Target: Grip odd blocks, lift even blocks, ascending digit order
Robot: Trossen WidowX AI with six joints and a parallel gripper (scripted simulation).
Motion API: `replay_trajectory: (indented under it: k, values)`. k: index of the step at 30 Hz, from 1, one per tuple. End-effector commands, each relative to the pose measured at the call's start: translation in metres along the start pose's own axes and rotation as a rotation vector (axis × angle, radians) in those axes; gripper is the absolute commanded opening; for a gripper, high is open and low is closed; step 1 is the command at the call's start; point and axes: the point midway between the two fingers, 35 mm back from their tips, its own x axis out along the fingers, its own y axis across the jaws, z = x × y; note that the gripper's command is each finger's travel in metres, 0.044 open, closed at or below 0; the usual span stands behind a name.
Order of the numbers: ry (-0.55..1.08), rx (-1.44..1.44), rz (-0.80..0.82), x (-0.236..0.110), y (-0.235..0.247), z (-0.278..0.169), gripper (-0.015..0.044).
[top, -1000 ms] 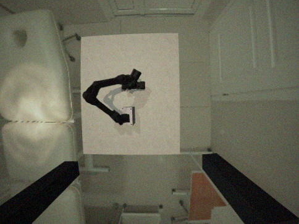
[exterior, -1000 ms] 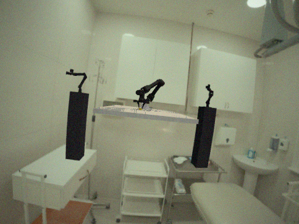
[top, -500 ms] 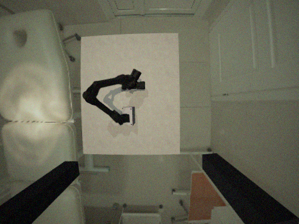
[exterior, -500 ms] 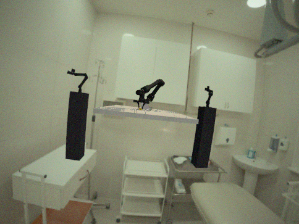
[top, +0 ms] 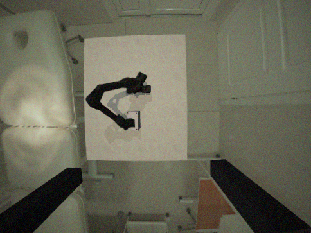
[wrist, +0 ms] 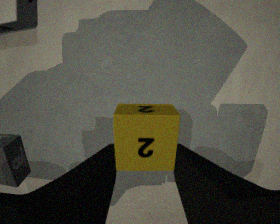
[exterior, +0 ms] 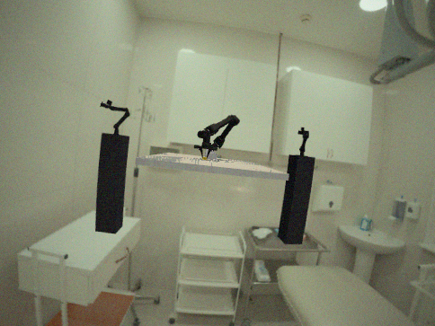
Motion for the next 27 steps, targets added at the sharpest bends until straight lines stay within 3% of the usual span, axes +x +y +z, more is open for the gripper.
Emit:
replay_trajectory:
  k: [1,27]
  values:
    - [-0.006,-0.005,-0.003,-0.007,-0.001,0.002,0.0120]
    - [-0.006,-0.005,-0.003,-0.001,-0.001,0.002,0.0120]
